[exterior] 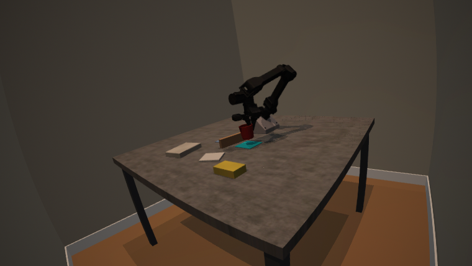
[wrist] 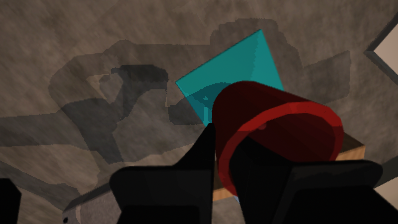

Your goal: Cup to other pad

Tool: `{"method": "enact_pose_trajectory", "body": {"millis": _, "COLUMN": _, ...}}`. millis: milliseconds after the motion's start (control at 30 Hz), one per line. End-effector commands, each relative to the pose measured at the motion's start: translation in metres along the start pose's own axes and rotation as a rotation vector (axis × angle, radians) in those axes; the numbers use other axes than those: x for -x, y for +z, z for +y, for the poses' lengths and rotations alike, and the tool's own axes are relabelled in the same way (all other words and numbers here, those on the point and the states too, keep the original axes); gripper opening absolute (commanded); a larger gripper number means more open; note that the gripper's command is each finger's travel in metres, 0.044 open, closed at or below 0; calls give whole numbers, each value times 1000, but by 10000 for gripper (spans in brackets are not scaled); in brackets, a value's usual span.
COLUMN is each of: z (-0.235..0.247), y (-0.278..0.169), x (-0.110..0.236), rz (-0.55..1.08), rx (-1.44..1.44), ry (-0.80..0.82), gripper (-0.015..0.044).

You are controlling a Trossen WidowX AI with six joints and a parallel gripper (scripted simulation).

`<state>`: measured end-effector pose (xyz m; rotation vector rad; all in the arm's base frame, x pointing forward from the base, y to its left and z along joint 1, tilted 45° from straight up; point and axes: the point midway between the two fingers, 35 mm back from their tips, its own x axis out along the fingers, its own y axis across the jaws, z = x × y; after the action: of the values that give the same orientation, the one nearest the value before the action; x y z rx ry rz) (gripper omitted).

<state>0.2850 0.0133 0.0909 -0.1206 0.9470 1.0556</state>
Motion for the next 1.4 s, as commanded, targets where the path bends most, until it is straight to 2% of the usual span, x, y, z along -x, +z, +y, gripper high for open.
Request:
{"method": "enact_pose_trajectory", "body": {"millis": 0, "z": 0, "y": 1, "x": -5, "rz": -6, "rx": -4, "ry": 0, "gripper": 0}}
{"method": "enact_pose_trajectory", "body": {"millis": 567, "z": 2, "y": 1, "x": -29, "rz": -8, "rx": -4, "ry": 2, "gripper": 0}}
{"method": "enact_pose_trajectory", "body": {"millis": 1000, "z": 2, "y": 1, "x": -27, "rz": -2, "rx": 1, "ry": 1, "gripper": 0}}
{"method": "enact_pose_trajectory", "body": {"millis": 1167, "z": 2, "y": 1, "x": -27, "rz": -2, "rx": 1, "ry": 1, "gripper": 128}}
{"method": "enact_pose_trajectory", "body": {"millis": 1367, "z": 1, "y": 1, "x": -25, "rz": -2, "rx": 1, "ry": 1, "gripper": 128}}
